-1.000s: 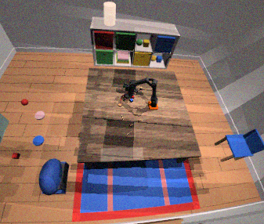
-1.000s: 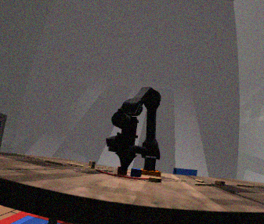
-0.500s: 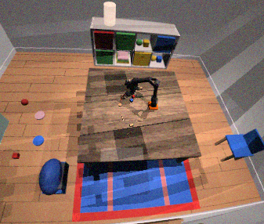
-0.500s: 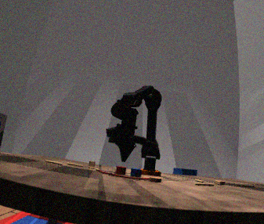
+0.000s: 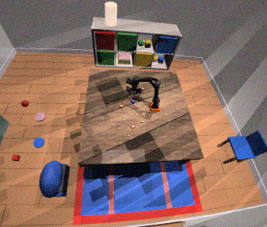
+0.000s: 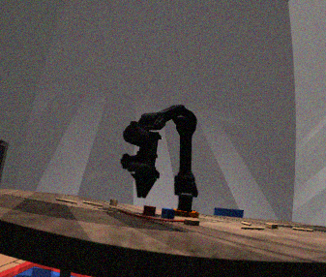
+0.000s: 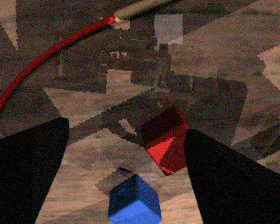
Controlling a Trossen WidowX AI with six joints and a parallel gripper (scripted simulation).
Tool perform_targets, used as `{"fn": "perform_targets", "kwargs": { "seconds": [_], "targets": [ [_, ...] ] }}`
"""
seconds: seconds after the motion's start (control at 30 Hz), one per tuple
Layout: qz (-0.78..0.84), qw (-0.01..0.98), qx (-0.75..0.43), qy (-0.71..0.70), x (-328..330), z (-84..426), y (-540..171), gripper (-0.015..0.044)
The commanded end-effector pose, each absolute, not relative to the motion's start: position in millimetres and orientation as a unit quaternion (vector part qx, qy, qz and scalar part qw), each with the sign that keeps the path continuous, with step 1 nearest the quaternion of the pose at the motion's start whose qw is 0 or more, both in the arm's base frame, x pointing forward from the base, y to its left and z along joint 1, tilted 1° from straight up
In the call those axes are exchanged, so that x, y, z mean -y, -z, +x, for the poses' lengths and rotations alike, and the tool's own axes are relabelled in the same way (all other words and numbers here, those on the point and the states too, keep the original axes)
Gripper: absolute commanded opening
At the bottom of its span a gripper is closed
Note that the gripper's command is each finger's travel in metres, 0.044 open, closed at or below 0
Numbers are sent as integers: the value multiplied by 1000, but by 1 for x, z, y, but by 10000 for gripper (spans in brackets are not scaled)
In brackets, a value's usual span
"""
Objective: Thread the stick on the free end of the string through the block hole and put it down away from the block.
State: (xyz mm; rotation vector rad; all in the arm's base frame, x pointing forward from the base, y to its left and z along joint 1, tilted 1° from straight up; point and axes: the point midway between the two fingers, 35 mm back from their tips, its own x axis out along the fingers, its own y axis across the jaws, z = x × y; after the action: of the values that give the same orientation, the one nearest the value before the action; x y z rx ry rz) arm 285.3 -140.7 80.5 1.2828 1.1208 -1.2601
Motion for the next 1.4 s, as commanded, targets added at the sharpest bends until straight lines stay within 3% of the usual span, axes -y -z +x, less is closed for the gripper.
{"fn": "perform_targets", "kwargs": {
  "seconds": [0.0, 0.1, 0.17, 0.57, 0.97, 1.37],
  "targets": [
    [648, 319, -289, 628, 171, 288, -87, 368],
    [692, 208, -181, 667, 188, 286, -89, 440],
    [705, 159, -133, 678, 195, 286, -90, 440],
    [706, 153, -127, 679, 196, 285, -90, 440],
    [706, 153, -127, 679, 196, 285, -90, 125],
    [707, 153, -127, 679, 196, 286, -87, 120]
  ]
}}
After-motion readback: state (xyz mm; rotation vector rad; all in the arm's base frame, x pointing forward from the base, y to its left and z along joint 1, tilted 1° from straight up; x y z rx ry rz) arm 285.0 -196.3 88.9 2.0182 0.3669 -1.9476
